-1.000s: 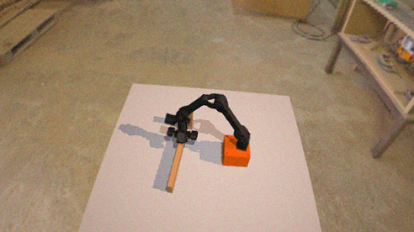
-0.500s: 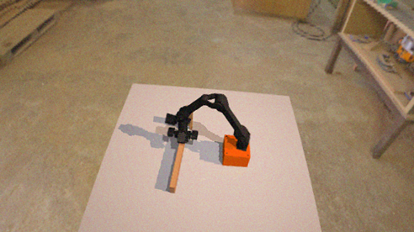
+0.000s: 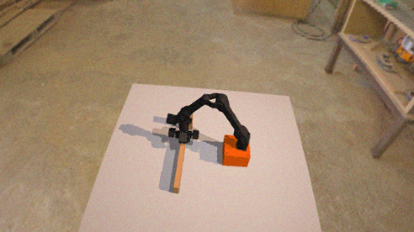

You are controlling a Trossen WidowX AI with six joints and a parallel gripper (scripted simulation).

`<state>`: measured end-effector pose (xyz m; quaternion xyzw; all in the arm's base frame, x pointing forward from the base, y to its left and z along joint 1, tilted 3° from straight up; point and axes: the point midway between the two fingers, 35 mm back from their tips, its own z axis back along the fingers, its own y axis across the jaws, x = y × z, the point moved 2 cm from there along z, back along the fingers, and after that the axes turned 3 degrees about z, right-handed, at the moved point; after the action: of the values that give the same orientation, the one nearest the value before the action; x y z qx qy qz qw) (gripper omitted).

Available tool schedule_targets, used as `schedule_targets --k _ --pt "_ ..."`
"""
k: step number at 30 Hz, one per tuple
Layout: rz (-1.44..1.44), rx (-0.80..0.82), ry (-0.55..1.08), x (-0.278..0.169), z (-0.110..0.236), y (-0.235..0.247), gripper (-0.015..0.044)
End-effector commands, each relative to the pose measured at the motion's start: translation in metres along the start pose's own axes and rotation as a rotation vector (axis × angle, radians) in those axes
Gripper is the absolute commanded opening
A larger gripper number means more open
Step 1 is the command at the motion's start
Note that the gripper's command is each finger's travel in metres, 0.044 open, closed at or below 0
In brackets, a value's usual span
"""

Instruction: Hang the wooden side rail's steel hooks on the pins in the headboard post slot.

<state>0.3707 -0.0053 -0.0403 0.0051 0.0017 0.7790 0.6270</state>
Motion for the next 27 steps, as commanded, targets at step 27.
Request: schedule_targets --k 27 --pt "0.016 0.010 -0.003 0.001 0.000 0.016 0.0000"
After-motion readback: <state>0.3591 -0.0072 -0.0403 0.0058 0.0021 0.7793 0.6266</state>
